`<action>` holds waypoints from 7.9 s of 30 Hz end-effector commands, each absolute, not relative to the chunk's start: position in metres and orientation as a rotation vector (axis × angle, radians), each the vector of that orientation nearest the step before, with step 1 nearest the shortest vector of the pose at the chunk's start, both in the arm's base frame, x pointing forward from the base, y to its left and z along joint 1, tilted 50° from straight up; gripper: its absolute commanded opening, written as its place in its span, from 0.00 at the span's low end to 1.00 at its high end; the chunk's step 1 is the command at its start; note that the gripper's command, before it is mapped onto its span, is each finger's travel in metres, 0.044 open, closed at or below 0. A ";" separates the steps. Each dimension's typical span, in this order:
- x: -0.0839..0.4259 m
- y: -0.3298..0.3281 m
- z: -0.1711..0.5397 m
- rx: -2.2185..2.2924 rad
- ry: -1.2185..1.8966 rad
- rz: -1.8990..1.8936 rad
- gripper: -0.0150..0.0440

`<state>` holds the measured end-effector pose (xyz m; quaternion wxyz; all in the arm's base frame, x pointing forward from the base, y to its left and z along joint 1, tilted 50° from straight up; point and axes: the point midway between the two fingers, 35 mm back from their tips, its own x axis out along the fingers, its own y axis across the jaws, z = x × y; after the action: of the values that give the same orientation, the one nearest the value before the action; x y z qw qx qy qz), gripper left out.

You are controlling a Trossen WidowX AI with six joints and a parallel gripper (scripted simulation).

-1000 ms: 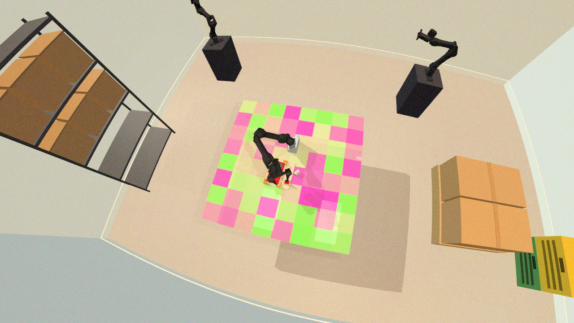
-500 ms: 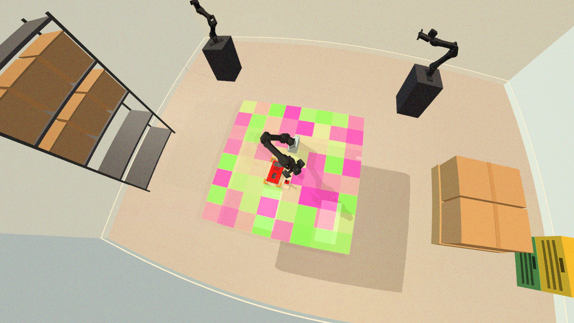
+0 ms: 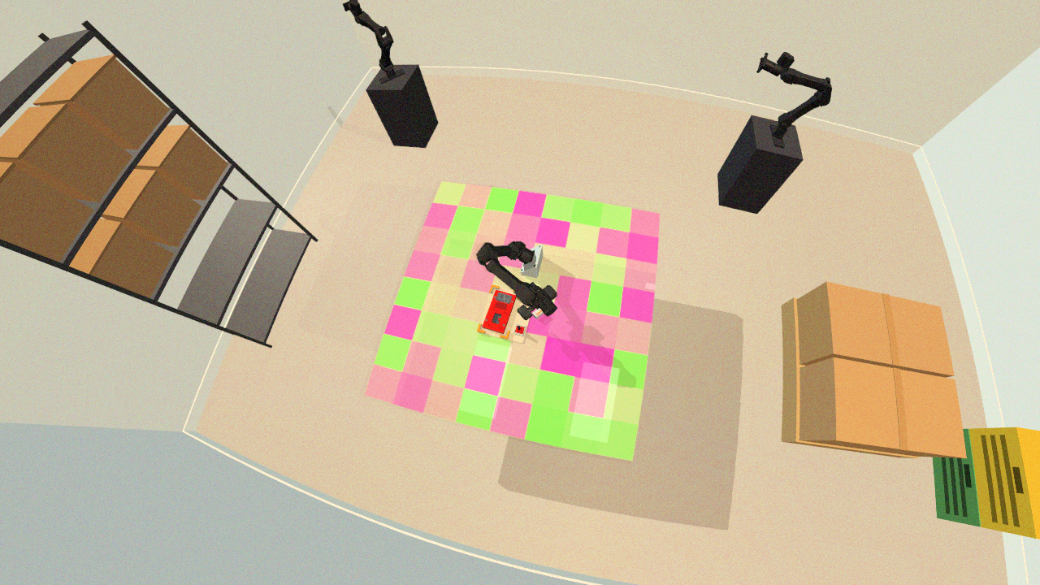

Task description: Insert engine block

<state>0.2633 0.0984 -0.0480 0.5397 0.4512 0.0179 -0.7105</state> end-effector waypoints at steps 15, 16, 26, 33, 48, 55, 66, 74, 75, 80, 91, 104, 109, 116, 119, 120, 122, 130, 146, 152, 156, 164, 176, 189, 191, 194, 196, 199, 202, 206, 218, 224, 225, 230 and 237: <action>0.265 0.074 -0.070 1.072 0.036 -1.689 1.00; 0.265 0.072 -0.071 1.072 0.036 -1.689 1.00; 0.265 0.060 -0.081 1.072 0.035 -1.689 1.00; 0.264 0.051 -0.088 1.071 0.034 -1.689 1.00; 0.264 0.051 -0.089 1.071 0.034 -1.689 0.59; 0.266 0.057 -0.085 1.073 0.040 -1.688 0.34; 0.270 0.085 -0.067 1.079 0.069 -1.684 0.25; 0.271 0.105 -0.051 1.082 0.089 -1.682 0.25; 0.271 0.107 -0.049 1.083 0.092 -1.681 0.25; 0.270 0.119 -0.039 1.084 0.104 -1.680 0.25; 0.266 0.145 -0.015 1.082 0.127 -1.680 0.25; 0.265 0.147 -0.015 0.921 0.270 -1.634 0.25; 0.265 0.146 -0.016 0.787 0.399 -1.585 0.25; 0.265 0.145 -0.017 0.598 0.576 -1.504 0.25; 0.265 0.144 -0.017 0.516 0.649 -1.465 0.25; 0.265 0.144 -0.017 0.489 0.673 -1.452 0.25; 0.265 0.144 -0.017 0.434 0.721 -1.424 0.25; 0.265 0.143 -0.018 0.215 0.902 -1.302 0.25; 0.265 0.142 -0.020 -0.225 1.222 -1.009 0.25; 0.266 0.141 -0.021 -0.390 1.327 -0.883 0.25; 0.266 0.141 -0.021 -0.499 1.392 -0.794 0.25; 0.266 0.140 -0.022 -0.716 1.510 -0.605 0.25; 0.266 0.139 -0.023 -1.036 1.656 -0.293 0.25; 0.266 0.136 -0.026 -1.292 1.745 -0.008 0.25; 0.265 0.133 -0.028 -1.318 1.752 0.022 0.25; 0.265 0.129 -0.032 -1.332 1.756 0.039 0.25; 0.265 0.126 -0.035 -1.332 1.756 0.039 0.25; 0.265 0.121 -0.039 -1.332 1.756 0.039 0.25; 0.265 0.117 -0.042 -1.333 1.756 0.039 0.25; 0.265 0.112 -0.047 -1.333 1.756 0.039 0.25; 0.265 0.095 -0.061 -1.333 1.756 0.038 0.25; 0.265 0.087 -0.068 -1.333 1.756 0.037 0.25; 0.265 0.086 -0.069 -1.333 1.756 0.037 0.25; 0.265 0.079 -0.075 -1.334 1.756 0.037 0.25; 0.264 0.070 -0.083 -1.334 1.756 0.036 0.25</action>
<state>0.2646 0.0752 -0.0793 0.4537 -0.5378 0.7104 0.0140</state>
